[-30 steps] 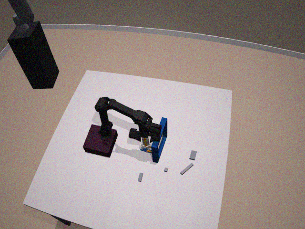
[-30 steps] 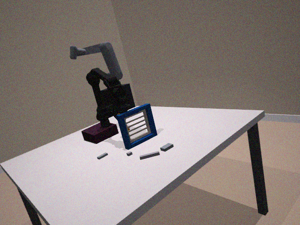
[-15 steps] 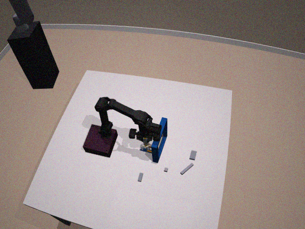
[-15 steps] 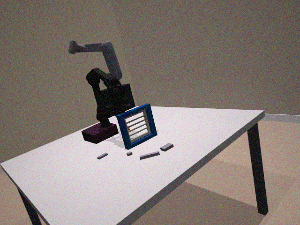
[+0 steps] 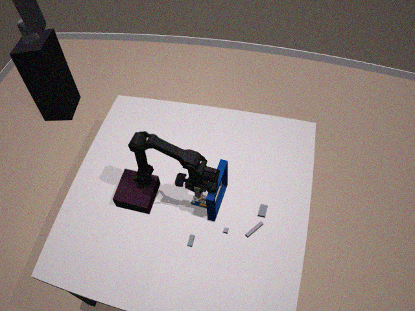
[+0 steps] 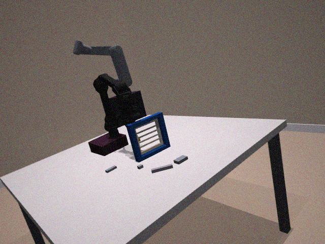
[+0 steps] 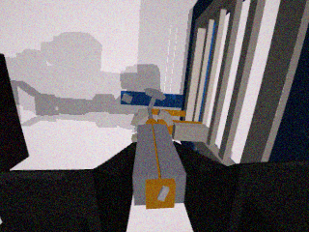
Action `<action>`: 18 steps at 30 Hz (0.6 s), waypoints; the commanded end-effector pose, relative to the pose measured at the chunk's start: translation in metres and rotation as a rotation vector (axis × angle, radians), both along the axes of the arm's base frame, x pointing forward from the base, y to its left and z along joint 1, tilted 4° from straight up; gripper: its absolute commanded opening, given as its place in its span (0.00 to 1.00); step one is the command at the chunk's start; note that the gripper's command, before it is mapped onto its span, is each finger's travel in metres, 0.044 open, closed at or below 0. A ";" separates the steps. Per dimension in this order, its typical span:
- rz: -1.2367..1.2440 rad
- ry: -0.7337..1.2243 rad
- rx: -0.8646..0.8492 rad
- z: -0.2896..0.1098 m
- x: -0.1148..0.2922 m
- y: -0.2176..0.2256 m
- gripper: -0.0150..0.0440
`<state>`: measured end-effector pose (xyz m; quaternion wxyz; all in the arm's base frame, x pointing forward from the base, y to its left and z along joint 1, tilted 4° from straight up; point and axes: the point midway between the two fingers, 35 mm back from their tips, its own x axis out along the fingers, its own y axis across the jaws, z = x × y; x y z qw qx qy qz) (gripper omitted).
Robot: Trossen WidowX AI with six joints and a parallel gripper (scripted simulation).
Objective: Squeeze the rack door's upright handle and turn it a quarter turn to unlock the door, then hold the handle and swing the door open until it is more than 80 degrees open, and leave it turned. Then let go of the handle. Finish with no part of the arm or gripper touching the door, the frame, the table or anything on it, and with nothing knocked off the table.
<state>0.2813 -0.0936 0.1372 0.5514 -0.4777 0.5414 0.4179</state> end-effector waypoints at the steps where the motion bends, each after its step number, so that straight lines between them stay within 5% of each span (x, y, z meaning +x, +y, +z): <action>1: -0.087 -0.006 0.008 0.000 -0.005 0.005 0.30; 18: -0.404 -0.022 0.030 -0.002 -0.021 0.021 0.30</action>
